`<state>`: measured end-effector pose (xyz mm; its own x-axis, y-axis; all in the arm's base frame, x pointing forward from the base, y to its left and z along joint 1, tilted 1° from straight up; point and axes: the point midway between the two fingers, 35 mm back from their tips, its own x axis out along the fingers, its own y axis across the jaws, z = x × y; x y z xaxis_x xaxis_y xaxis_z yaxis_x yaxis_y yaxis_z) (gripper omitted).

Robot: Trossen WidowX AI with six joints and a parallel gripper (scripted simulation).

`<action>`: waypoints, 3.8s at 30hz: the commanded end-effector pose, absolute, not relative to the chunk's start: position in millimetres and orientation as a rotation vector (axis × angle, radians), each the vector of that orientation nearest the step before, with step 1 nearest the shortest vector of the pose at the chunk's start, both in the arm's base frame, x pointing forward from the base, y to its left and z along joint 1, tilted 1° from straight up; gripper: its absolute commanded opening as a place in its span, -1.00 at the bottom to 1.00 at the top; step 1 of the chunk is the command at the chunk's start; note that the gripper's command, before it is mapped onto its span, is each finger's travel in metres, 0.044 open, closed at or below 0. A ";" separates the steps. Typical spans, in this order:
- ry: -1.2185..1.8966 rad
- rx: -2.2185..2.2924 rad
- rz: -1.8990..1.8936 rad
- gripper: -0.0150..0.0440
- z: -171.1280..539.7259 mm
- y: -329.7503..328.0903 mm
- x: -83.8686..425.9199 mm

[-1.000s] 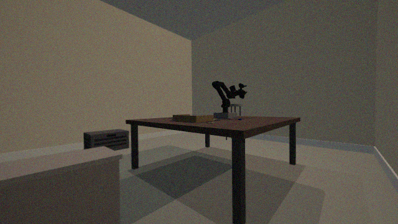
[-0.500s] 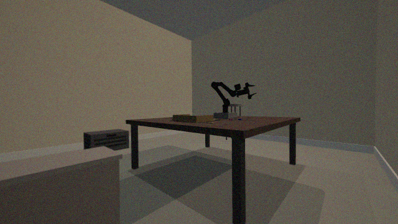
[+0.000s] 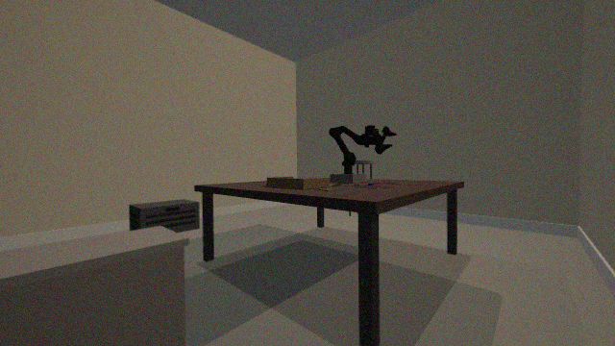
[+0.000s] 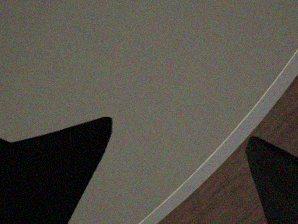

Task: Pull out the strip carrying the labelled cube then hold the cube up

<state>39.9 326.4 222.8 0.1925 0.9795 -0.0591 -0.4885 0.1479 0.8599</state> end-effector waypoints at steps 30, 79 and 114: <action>0.609 -0.015 -0.010 0.86 161.9 1.4 317.1; 1.551 0.112 -0.148 -0.49 49.7 -82.5 369.3; 1.551 0.112 -0.148 -0.49 -7.7 -84.5 373.0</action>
